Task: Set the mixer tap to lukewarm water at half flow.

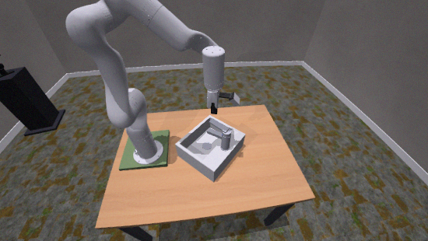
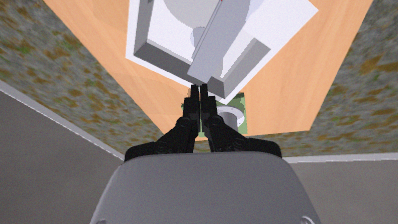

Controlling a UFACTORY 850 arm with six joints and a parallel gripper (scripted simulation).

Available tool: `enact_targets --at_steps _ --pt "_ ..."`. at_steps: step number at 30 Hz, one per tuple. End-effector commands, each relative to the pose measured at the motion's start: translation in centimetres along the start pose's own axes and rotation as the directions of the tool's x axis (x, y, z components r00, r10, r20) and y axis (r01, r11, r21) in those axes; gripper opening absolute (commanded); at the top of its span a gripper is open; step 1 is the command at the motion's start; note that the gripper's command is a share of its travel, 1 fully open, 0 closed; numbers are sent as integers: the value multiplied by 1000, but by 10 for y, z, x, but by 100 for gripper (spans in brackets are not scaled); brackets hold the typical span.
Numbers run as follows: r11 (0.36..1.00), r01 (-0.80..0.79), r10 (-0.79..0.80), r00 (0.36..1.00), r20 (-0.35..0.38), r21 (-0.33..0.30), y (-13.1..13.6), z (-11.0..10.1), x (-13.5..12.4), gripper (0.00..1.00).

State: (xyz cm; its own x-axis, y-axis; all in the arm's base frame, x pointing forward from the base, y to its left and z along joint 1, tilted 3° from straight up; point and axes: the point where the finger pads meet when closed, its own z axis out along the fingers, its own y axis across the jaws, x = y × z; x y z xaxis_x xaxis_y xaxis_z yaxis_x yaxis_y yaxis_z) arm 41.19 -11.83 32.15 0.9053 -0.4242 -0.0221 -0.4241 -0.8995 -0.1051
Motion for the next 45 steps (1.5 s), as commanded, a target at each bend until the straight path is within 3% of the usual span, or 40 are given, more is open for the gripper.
enact_targets --at_steps 1,7,8,45 --pt "961 -271 271 963 -8 -48 0 -1 1 0" --pt "854 -513 513 858 -26 -89 0 -2 1 0" --pt "854 -513 513 858 -26 -89 0 -2 1 73" --pt "854 -513 513 858 -26 -89 0 -2 1 73"
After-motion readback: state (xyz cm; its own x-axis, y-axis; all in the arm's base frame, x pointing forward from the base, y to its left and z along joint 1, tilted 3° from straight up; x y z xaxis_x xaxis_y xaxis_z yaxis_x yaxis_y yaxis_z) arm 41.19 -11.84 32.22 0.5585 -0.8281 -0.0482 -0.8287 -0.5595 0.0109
